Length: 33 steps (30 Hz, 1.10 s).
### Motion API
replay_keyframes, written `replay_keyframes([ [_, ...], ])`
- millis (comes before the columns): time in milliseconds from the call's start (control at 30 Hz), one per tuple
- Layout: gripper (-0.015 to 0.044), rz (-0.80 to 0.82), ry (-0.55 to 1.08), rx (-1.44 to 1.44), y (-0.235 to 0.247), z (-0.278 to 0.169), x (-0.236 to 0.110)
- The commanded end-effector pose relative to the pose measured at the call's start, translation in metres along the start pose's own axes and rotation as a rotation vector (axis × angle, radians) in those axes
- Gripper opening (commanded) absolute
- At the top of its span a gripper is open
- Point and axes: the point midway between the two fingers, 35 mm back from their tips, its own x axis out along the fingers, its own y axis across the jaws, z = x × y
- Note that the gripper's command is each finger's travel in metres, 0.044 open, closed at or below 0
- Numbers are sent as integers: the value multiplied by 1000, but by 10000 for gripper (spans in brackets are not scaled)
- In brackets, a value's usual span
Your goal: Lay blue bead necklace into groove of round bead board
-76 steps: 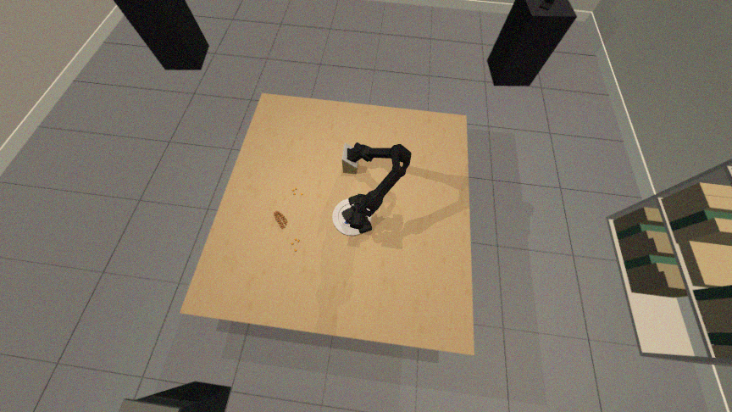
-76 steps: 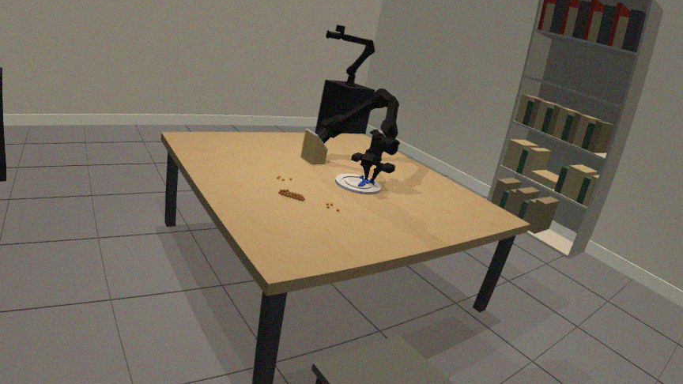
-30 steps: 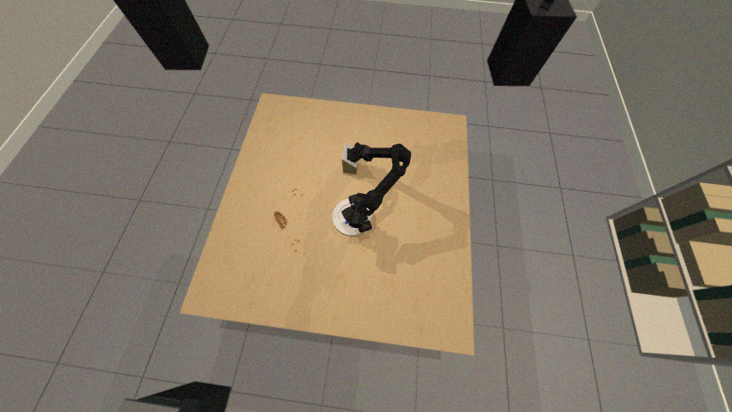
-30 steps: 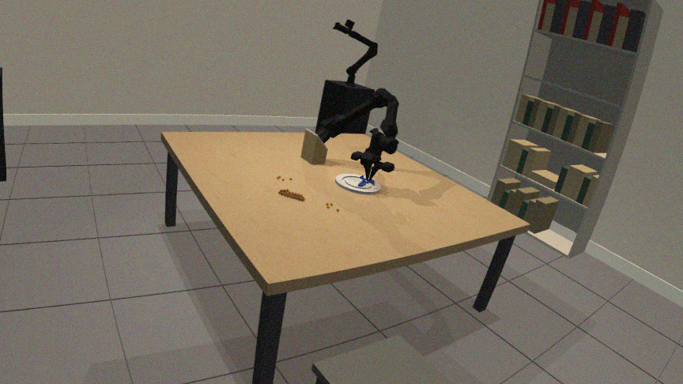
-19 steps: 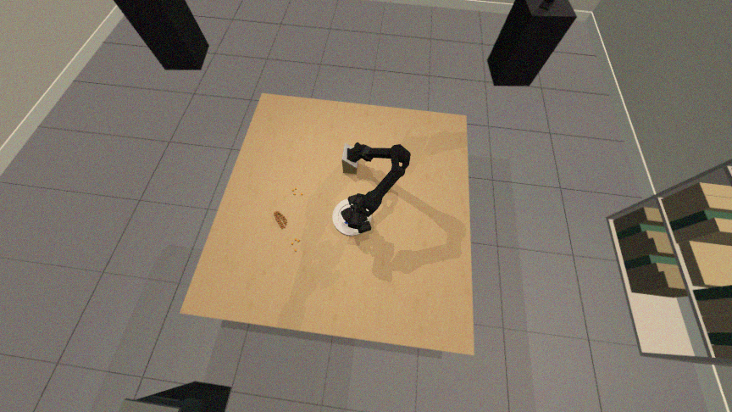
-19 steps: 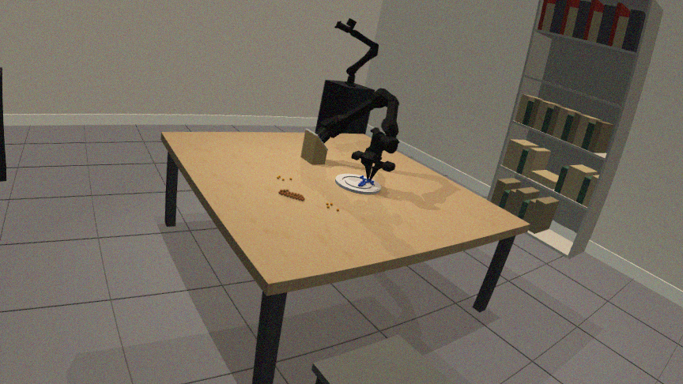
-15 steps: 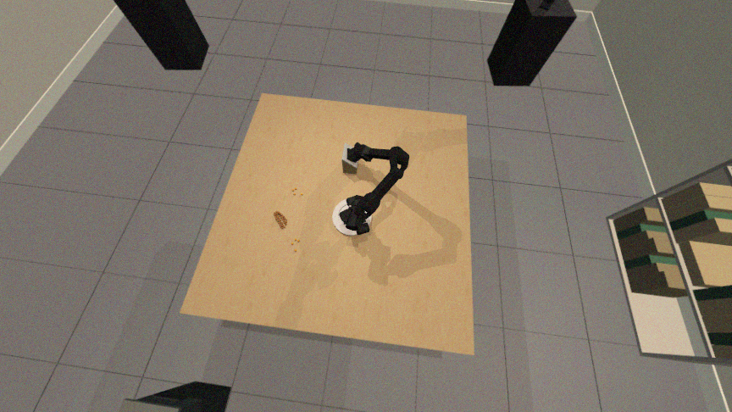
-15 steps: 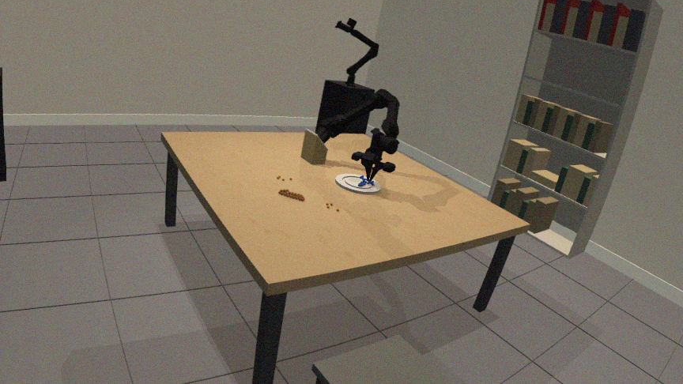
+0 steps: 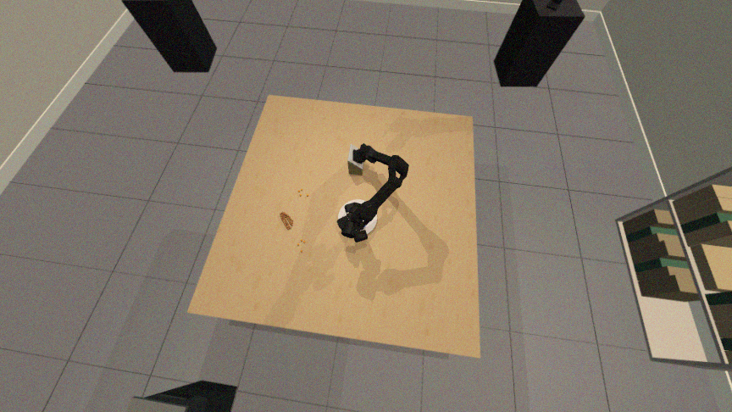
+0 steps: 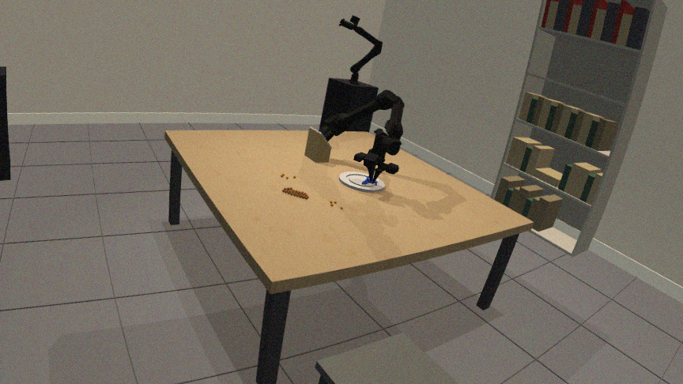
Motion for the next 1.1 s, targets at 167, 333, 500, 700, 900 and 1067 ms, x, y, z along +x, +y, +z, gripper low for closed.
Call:
replay_keyframes([
  [167, 0, 3, -5, -4, 3, 6, -2],
  [333, 0, 3, -5, -4, 3, 6, 2],
  [500, 0, 3, -4, -4, 3, 6, 10],
  [700, 0, 3, -4, -4, 3, 6, 17],
  [900, 0, 3, -4, -4, 3, 6, 17],
  [1067, 0, 3, -4, -4, 3, 6, 17],
])
